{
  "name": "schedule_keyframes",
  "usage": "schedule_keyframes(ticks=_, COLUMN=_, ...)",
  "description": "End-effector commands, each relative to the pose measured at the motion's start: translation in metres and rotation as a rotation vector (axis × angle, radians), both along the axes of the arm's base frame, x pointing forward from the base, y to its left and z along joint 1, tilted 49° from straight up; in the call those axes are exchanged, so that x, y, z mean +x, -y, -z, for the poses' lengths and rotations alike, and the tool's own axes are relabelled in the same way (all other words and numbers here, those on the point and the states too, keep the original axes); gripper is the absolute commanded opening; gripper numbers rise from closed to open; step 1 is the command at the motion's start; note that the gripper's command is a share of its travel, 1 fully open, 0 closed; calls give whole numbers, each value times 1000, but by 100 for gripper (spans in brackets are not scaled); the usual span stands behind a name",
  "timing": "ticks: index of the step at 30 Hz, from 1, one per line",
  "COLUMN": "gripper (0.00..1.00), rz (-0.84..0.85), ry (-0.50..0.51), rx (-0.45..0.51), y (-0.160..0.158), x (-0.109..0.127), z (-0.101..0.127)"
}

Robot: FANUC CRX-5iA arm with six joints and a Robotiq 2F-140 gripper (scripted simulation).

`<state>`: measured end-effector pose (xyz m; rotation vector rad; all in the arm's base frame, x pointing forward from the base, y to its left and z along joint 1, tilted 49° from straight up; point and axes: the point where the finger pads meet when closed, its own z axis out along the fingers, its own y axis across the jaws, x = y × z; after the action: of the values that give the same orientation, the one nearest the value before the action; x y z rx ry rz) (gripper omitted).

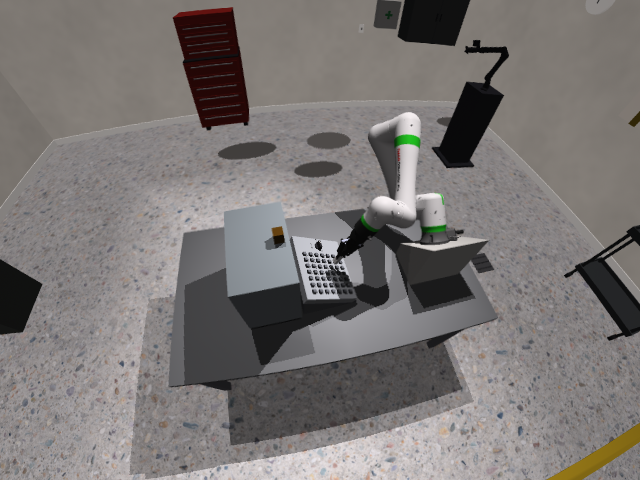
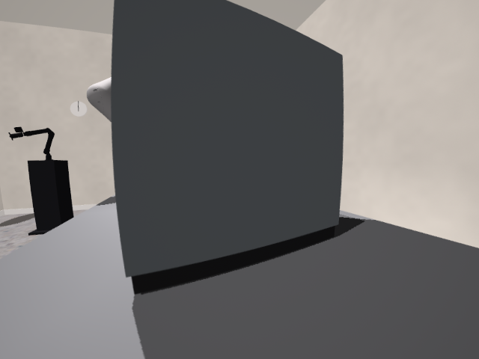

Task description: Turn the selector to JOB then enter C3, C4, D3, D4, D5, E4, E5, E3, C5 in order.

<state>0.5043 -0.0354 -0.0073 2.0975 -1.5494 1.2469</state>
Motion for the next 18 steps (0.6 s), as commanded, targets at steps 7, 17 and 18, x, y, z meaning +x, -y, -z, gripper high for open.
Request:
schedule_keyframes(ticks=7, gripper=0, rz=-1, ry=-1, rx=-1, y=15, x=2, z=-18)
schedule_keyframes(ticks=17, gripper=0, rz=-1, ry=-1, rx=-1, y=20, x=3, z=-20)
schedule_keyframes(ticks=18, gripper=0, rz=-1, ry=-1, rx=-1, y=20, x=4, z=-19)
